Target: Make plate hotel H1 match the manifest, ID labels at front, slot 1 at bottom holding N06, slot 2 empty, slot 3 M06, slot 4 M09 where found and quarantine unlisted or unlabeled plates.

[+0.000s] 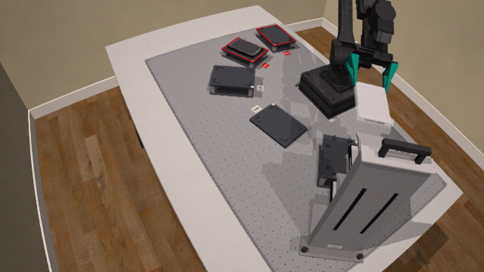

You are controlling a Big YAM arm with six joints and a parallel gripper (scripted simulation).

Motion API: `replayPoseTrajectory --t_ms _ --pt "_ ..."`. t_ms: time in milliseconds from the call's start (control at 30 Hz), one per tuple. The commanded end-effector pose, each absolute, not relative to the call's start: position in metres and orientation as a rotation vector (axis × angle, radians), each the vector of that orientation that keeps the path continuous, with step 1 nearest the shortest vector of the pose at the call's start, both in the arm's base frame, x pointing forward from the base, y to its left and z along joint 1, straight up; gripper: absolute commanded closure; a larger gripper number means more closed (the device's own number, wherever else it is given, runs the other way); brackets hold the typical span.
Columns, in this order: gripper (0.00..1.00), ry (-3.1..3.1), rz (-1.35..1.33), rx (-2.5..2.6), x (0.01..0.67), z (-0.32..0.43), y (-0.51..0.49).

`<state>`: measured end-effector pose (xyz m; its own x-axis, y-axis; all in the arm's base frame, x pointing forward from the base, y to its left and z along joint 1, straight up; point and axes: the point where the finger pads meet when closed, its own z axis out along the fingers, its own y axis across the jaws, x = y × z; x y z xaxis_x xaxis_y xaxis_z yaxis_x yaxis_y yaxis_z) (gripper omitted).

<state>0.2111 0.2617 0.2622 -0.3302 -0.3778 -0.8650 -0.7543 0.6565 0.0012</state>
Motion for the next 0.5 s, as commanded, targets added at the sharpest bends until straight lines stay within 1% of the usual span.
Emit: replayPoseTrajectory --t_ms 0,67,167,267,400,467 --pt "0.14 1.892 0.546 -0.848 0.212 0.301 0.265" --pt "0.14 1.933 0.529 -0.872 0.206 0.272 0.26" --pt "0.14 1.917 0.537 -0.864 0.204 0.282 0.258" --pt "0.14 1.934 0.528 -0.871 0.201 0.27 0.254" --pt "0.14 1.916 0.538 -0.864 0.198 0.281 0.252" --pt "0.14 1.929 0.531 -0.869 0.197 0.272 0.249"
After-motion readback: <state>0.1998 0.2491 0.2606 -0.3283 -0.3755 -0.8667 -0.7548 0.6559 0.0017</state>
